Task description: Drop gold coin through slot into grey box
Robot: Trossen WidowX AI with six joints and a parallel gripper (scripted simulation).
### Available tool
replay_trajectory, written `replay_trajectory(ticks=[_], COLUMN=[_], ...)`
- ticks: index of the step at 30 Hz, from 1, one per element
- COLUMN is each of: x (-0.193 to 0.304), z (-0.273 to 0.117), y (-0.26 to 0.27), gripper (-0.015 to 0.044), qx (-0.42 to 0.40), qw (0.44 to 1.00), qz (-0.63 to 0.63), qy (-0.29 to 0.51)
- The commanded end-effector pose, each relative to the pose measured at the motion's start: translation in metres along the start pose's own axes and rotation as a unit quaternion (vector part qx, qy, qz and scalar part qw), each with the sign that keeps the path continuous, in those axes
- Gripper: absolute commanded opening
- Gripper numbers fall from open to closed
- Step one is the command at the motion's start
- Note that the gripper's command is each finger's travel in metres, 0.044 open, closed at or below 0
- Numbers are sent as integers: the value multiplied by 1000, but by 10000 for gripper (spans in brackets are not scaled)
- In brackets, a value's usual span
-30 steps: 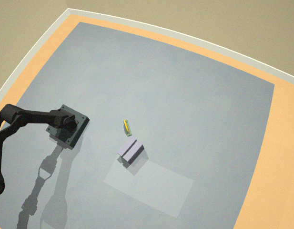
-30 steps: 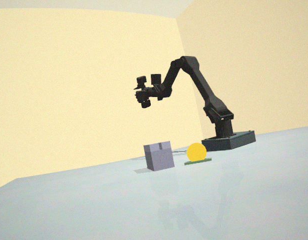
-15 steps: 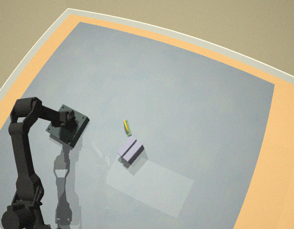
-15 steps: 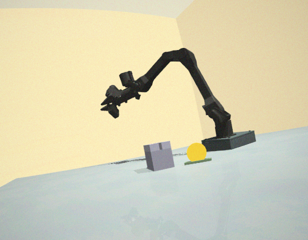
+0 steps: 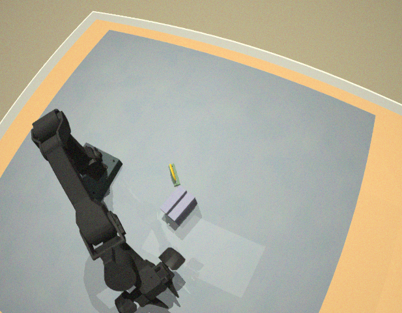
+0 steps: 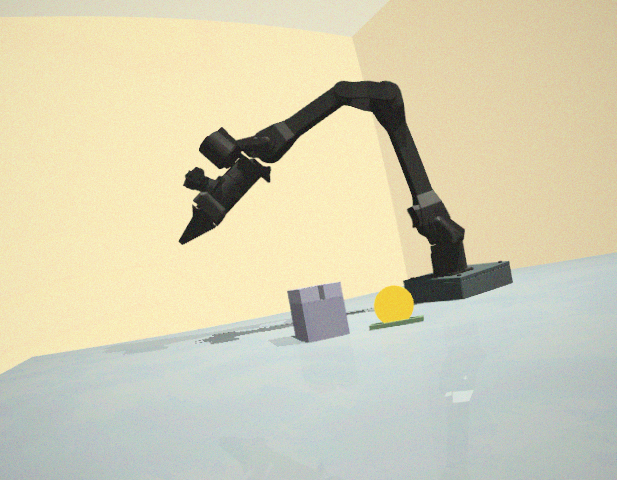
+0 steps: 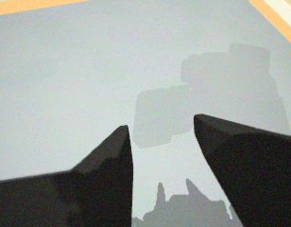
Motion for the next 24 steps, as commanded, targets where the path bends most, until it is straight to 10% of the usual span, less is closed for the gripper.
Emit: replay_trajectory(ticks=[1,11,24], x=[0,32,96], z=[-10,-71,-177], y=[57,203,285], gripper=[161,161,161], qx=[-55,-139,-49], qw=[995,937,855], qz=[65,209,271], qy=[46,243,440])
Point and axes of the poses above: the point midway between the two fingers, 35 mm back from their tips, its own z axis out along the fingers, its own y axis across the jaws, x = y × z, the point moved 4 cm from there along -z, back along the fingers, and after that the axes turned 12 degrees about -z, right-handed, at the moved point
